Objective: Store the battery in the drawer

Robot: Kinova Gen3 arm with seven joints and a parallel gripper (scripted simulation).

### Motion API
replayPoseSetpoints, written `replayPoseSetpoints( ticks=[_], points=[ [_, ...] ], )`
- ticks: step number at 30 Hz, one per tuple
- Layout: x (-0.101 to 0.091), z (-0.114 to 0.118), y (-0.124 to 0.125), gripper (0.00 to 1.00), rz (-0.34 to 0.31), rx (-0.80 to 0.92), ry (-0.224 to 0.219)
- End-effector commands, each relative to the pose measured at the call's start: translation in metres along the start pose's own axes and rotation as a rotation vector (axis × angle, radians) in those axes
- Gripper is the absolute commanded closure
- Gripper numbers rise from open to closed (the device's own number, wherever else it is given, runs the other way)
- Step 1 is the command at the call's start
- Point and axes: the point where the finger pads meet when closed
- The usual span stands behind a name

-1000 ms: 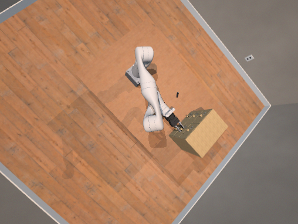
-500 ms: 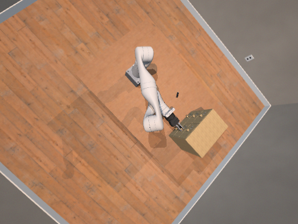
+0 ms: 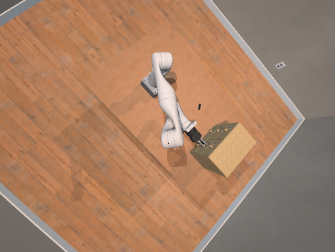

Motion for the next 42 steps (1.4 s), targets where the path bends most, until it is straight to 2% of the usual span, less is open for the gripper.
replayPoseSetpoints(
  ticks=[1,20,42],
  points=[
    [0.0,0.0,0.001,0.63,0.002,0.0,0.0],
    [-0.004,0.0,0.0,0.63,0.002,0.0,0.0],
    [-0.025,0.0,-0.003,0.63,0.002,0.0,0.0]
  ],
)
Point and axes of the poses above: the point where the finger pads meet when closed, its own x axis out along the fingers, its own z axis across the jaws, y = z × x, and after that the axes turned 6 degrees about x, right-handed
